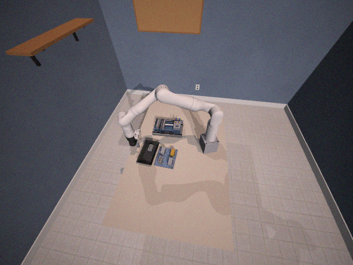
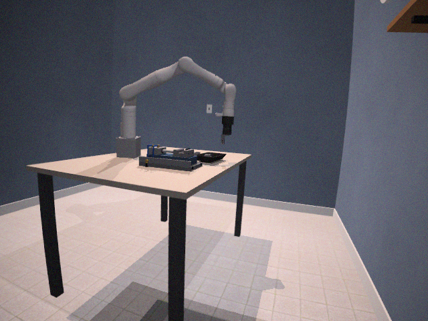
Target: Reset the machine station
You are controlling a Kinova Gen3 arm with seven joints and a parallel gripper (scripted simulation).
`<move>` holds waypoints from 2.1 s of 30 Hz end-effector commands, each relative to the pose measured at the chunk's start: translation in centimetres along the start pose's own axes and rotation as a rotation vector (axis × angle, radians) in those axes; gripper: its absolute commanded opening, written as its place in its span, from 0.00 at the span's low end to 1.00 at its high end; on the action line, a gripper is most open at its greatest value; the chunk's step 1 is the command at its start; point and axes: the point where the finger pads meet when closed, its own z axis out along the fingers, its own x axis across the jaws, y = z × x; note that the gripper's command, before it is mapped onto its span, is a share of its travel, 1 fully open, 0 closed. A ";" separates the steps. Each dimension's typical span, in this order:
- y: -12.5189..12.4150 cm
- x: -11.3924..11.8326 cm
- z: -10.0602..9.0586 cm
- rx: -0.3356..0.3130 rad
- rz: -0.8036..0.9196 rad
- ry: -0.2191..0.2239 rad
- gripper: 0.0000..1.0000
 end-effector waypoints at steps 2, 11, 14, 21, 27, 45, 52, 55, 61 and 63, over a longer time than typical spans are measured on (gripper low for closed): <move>0.1 0.0 -0.2 -0.003 0.000 0.001 0.00; 0.1 0.0 -0.2 -0.003 0.000 0.001 0.00; 0.1 0.0 -0.2 -0.003 0.000 0.001 0.00; 0.1 0.0 -0.2 -0.003 0.000 0.001 0.00; 0.1 0.0 -0.2 -0.003 0.000 0.001 0.00; 0.1 0.0 -2.1 -0.003 0.000 0.001 0.00; 0.1 0.0 -3.9 -0.003 0.000 0.001 0.00; 0.1 0.0 -4.7 -0.003 0.000 0.001 0.00; 0.1 0.0 -5.6 -0.003 0.000 0.001 0.00; 0.1 0.0 -5.9 -0.003 0.000 0.001 0.00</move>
